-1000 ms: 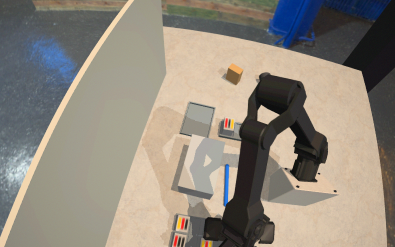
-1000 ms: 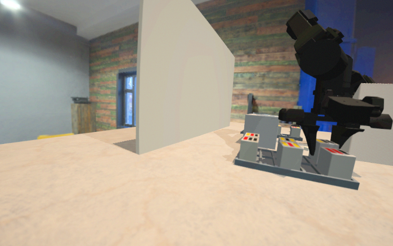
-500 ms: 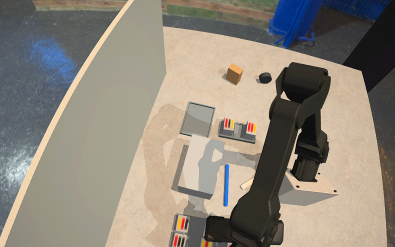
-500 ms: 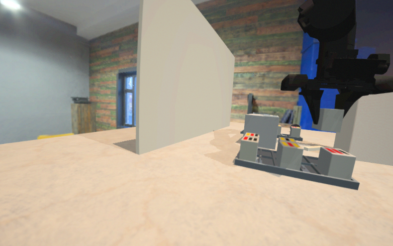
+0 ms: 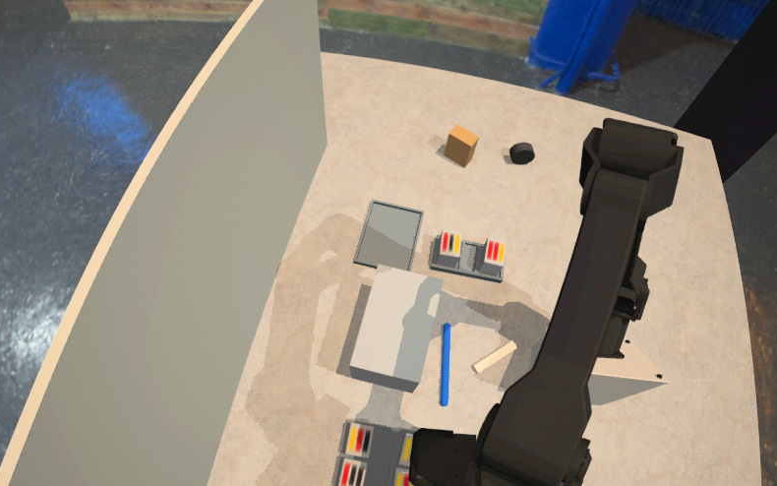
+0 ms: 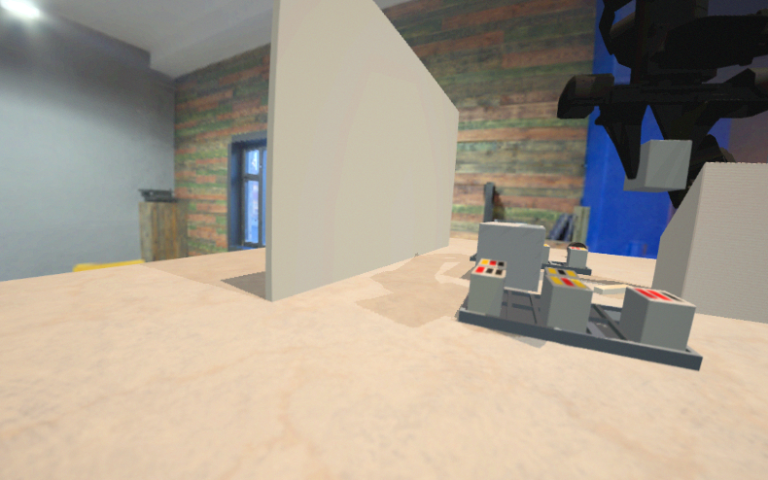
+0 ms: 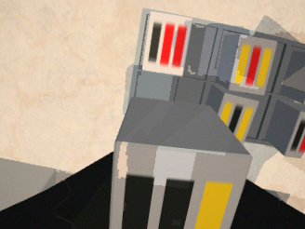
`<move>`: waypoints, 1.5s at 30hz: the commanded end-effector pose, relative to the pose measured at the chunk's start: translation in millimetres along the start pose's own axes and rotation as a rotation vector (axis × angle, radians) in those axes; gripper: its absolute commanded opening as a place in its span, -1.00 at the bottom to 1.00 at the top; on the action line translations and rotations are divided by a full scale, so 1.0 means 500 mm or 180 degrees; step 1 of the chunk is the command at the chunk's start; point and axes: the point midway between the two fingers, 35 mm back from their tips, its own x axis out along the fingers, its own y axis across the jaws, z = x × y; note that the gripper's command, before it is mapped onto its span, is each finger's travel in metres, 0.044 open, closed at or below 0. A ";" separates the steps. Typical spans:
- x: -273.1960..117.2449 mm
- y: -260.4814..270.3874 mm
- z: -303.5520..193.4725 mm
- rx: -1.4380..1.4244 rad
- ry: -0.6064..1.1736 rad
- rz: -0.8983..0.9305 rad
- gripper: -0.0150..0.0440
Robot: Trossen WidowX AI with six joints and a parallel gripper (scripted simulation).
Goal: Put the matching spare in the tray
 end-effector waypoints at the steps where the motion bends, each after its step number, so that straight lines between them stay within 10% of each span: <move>1: -0.016 0.001 -0.001 0.0023 -0.0002 0.0025 -0.49; 45: -0.040 -0.314 -0.566 0.0024 -0.0200 -0.0042 -0.49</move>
